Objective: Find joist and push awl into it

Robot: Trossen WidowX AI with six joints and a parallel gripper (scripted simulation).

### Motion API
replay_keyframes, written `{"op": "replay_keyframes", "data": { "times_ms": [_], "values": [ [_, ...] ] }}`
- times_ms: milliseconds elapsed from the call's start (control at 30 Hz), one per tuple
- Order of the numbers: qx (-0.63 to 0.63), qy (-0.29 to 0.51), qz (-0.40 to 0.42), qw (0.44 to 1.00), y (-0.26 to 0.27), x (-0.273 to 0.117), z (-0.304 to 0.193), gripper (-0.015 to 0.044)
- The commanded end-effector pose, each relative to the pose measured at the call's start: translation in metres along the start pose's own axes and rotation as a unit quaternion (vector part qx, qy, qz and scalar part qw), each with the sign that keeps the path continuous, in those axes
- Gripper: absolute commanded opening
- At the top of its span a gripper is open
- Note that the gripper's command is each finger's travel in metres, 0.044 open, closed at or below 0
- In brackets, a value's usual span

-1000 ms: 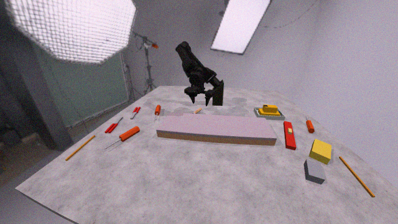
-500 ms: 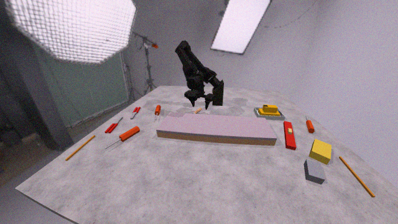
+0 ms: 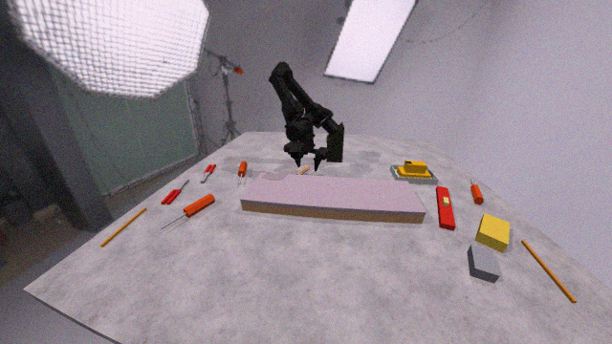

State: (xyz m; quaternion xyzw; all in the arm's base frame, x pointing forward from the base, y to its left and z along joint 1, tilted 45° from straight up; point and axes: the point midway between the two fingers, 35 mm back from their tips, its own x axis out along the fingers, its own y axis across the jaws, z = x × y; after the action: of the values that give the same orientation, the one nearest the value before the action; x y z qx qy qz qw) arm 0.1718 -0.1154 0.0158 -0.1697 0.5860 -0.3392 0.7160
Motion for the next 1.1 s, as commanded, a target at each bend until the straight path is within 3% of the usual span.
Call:
{"op": "replay_keyframes", "data": {
  "times_ms": [0, 300, 500, 1067],
  "values": [
    [-0.002, 0.002, 0.002, 1.000, 0.001, 0.001, -0.001, 0.0282],
    [-0.002, 0.002, 0.002, 1.000, 0.001, 0.001, -0.001, 0.0046],
    [-0.002, 0.002, 0.003, 1.000, 0.001, 0.001, -0.001, 0.0000],
    [-0.003, 0.007, 0.020, 1.000, 0.013, -0.056, 0.002, 0.0000]
  ]
}}
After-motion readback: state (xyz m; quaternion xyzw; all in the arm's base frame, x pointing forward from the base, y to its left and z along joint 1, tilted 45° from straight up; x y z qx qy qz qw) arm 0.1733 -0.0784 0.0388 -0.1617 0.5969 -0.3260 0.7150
